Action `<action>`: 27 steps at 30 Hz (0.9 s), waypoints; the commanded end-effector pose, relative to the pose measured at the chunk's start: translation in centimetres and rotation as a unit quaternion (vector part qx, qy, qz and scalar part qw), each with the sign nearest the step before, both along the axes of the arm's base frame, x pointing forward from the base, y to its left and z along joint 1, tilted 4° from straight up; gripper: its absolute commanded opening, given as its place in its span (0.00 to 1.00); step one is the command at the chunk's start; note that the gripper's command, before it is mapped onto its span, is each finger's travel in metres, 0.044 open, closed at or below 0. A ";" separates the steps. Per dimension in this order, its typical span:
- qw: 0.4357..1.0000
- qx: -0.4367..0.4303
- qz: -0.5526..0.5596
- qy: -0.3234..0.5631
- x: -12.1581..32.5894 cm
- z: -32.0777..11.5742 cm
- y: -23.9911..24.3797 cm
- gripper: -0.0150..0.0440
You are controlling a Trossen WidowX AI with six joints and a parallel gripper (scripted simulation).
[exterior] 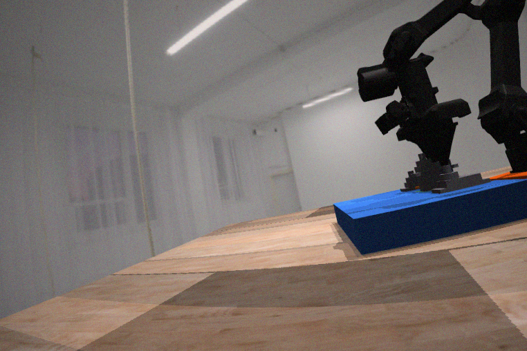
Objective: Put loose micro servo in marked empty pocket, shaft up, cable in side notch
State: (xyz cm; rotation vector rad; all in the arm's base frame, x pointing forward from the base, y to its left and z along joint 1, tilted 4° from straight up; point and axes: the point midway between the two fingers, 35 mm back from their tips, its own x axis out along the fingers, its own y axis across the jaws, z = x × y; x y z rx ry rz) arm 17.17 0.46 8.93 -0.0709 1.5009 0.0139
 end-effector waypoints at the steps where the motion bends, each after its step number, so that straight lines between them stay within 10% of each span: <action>1: 1.000 -0.001 0.001 -0.002 0.1 -0.4 0.0 0.25; 27: 1.000 -0.001 0.001 -0.002 0.3 -2.6 -0.1 0.25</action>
